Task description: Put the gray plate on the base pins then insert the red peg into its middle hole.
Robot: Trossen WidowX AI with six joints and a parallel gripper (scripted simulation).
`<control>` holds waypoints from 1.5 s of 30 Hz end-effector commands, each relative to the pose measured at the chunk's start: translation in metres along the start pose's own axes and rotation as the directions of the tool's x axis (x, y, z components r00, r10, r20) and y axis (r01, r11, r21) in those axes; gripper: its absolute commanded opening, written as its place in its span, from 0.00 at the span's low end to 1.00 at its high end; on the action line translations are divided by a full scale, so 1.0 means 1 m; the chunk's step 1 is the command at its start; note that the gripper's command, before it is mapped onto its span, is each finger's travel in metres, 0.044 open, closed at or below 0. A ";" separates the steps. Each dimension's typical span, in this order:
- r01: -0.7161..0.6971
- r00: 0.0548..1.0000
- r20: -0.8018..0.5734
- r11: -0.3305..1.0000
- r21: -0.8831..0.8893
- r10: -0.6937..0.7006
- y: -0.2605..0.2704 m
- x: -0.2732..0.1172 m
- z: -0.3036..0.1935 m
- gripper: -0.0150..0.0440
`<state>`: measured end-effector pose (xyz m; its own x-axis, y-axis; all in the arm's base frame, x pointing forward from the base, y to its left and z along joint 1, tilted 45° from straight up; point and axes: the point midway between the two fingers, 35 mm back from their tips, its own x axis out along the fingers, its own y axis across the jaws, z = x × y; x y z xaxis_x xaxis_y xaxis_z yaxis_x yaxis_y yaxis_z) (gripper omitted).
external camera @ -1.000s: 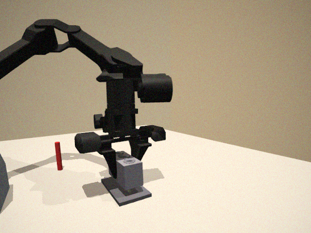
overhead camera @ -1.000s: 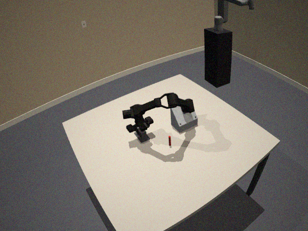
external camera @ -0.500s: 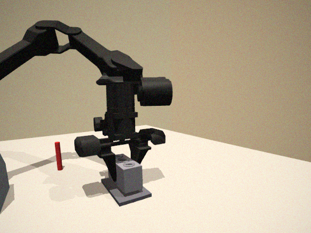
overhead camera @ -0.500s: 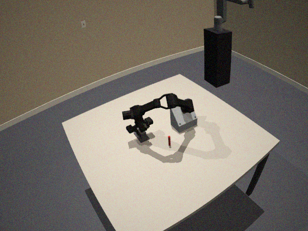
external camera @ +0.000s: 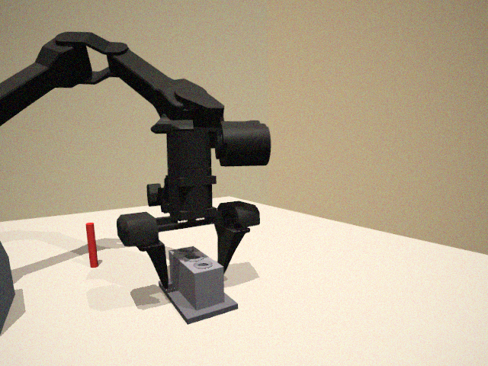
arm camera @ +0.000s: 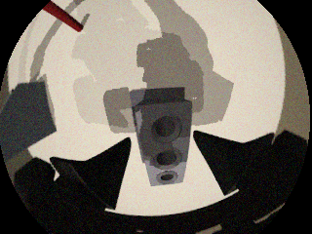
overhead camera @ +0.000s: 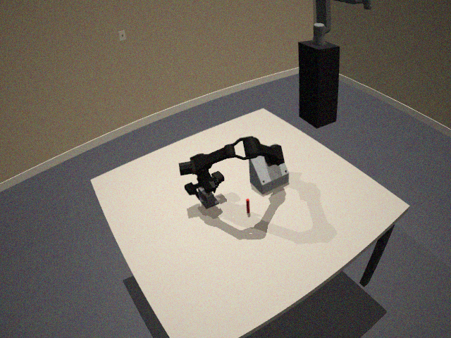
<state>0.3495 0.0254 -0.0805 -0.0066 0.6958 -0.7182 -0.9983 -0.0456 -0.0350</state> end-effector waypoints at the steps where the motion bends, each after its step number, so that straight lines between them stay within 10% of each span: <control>1: 0.002 1.000 -0.001 1.000 -0.003 -0.002 -0.001 -0.001 0.000 1.00; 12: -0.001 1.000 0.002 1.000 0.011 0.001 0.000 -0.117 -0.002 1.00; 20: -0.001 1.000 0.002 1.000 0.026 0.001 0.001 -0.118 -0.004 1.00; 24: 0.000 1.000 -0.002 0.950 0.312 0.001 0.007 -0.122 0.023 1.00; 34: 0.004 1.000 -0.005 0.372 0.928 0.001 0.037 -0.125 0.097 1.00; 45: 0.003 1.000 -0.003 -0.163 0.987 0.002 0.063 -0.123 0.137 1.00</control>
<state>0.3154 -0.0006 0.0586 -0.0325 0.6894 -0.7236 -0.5266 0.6035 0.5987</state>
